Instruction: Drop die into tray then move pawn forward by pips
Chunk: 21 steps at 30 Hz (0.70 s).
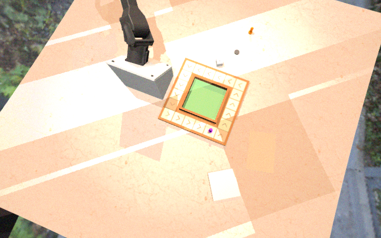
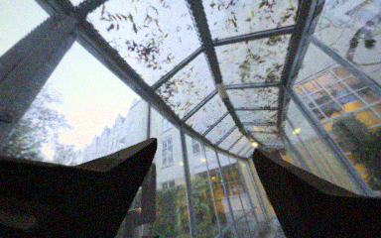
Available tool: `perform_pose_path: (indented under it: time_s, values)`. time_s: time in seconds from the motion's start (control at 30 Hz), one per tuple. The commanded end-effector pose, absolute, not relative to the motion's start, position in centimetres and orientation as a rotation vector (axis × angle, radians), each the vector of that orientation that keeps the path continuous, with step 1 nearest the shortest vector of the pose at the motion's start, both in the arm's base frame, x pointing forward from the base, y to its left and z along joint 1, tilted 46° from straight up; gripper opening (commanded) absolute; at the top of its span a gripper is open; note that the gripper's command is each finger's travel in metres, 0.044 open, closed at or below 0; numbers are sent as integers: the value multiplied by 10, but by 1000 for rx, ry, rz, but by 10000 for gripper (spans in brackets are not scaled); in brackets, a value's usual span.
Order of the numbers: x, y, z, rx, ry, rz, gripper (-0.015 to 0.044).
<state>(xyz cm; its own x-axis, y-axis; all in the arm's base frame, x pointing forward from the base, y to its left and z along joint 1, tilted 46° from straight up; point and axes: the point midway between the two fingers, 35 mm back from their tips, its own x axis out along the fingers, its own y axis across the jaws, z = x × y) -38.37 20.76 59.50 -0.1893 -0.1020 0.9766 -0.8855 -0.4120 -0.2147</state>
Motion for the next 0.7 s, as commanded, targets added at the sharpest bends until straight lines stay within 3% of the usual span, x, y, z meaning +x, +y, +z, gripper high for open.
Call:
perform_pose_path:
  time_s: [0.0,0.13,0.67]
  values:
    - [-383,209,595,1464,-1174,1664,374]
    - [-372,234,598,1380,-1203,1668,275]
    - [-256,402,588,707,-1261,1703,275]
